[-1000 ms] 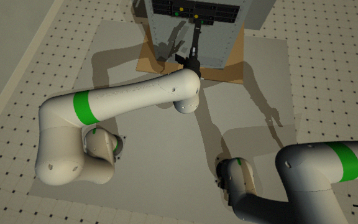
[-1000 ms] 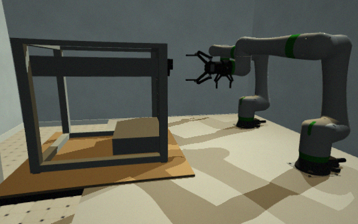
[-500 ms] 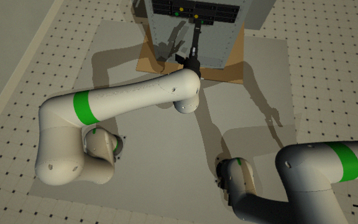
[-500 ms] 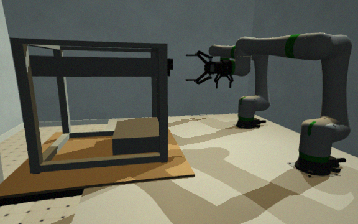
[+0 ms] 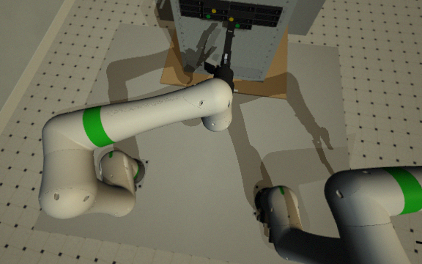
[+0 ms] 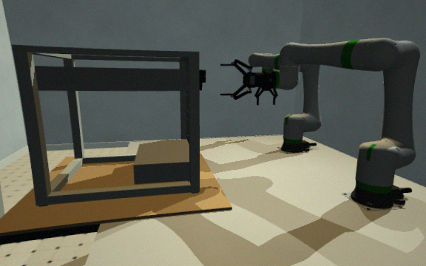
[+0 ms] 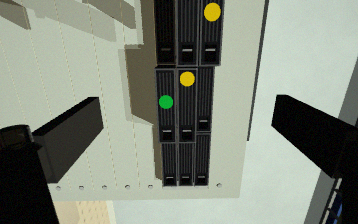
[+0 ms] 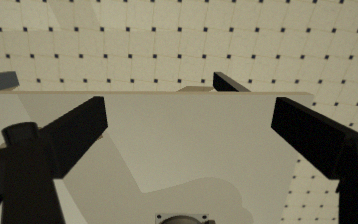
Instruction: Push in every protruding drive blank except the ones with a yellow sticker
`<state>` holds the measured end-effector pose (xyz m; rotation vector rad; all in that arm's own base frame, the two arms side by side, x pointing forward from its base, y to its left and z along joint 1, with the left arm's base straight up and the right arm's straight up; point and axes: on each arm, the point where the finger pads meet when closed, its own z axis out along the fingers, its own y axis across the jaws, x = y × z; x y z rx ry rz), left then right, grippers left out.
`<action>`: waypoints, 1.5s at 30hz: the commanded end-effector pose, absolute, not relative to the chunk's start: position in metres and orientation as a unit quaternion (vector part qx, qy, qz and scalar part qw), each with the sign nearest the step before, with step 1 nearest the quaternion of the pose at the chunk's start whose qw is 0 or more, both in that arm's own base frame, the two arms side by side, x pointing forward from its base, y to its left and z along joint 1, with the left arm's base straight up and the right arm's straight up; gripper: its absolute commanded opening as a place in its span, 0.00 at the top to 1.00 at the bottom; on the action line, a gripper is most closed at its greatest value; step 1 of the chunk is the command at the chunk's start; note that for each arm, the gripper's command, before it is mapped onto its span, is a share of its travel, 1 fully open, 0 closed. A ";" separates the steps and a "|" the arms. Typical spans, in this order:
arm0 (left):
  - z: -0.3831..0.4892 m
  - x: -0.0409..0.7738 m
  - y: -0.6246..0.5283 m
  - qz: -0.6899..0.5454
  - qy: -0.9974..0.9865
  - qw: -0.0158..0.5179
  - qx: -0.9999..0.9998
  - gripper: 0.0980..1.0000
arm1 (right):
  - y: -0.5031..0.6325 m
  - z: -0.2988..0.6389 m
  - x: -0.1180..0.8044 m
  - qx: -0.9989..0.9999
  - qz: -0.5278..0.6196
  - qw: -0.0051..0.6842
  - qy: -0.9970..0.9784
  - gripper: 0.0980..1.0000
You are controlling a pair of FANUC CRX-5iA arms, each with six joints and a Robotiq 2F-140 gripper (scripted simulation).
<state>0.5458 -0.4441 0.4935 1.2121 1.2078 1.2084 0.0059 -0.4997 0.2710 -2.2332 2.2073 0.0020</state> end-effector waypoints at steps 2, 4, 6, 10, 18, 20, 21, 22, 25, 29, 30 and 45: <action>0.500 0.554 -0.428 0.499 0.499 0.501 0.501 0.00 | -0.500 0.272 0.006 -0.711 0.000 0.000 0.703 0.00; 0.503 0.559 -0.418 0.499 0.499 0.501 0.501 0.00 | -0.500 0.272 0.006 -0.711 0.000 0.000 0.703 0.00; 0.506 0.565 -0.407 0.499 0.499 0.501 0.501 0.00 | -0.500 0.272 0.006 -0.711 0.000 0.000 0.703 0.00; 0.509 0.570 -0.397 0.499 0.499 0.501 0.501 0.00 | -0.500 0.272 0.006 -0.711 0.000 0.000 0.703 0.00; 0.519 0.587 -0.365 0.499 0.499 0.501 0.501 0.00 | -0.500 0.272 0.006 -0.711 0.000 0.000 0.703 0.00; 0.520 0.589 -0.362 0.499 0.499 0.501 0.501 0.00 | -0.500 0.272 0.006 -0.711 0.000 0.000 0.703 0.00; 0.520 0.590 -0.360 0.499 0.499 0.501 0.501 0.00 | -0.500 0.272 0.006 -0.711 0.000 0.000 0.703 0.00; 0.521 0.590 -0.359 0.499 0.499 0.501 0.501 0.00 | -0.500 0.272 0.006 -0.711 0.000 0.000 0.703 0.00; 0.521 0.591 -0.359 0.499 0.499 0.501 0.501 0.00 | -0.500 0.272 0.006 -0.711 0.000 0.000 0.703 0.00; 0.521 0.591 -0.358 0.499 0.499 0.501 0.501 0.00 | -0.500 0.272 0.006 -0.711 0.000 0.000 0.703 0.00; 0.521 0.591 -0.358 0.499 0.499 0.501 0.501 0.00 | -0.500 0.272 0.006 -0.711 0.000 0.000 0.703 0.00; 0.521 0.591 -0.358 0.499 0.499 0.501 0.501 0.00 | -0.500 0.272 0.006 -0.711 0.000 0.000 0.703 0.00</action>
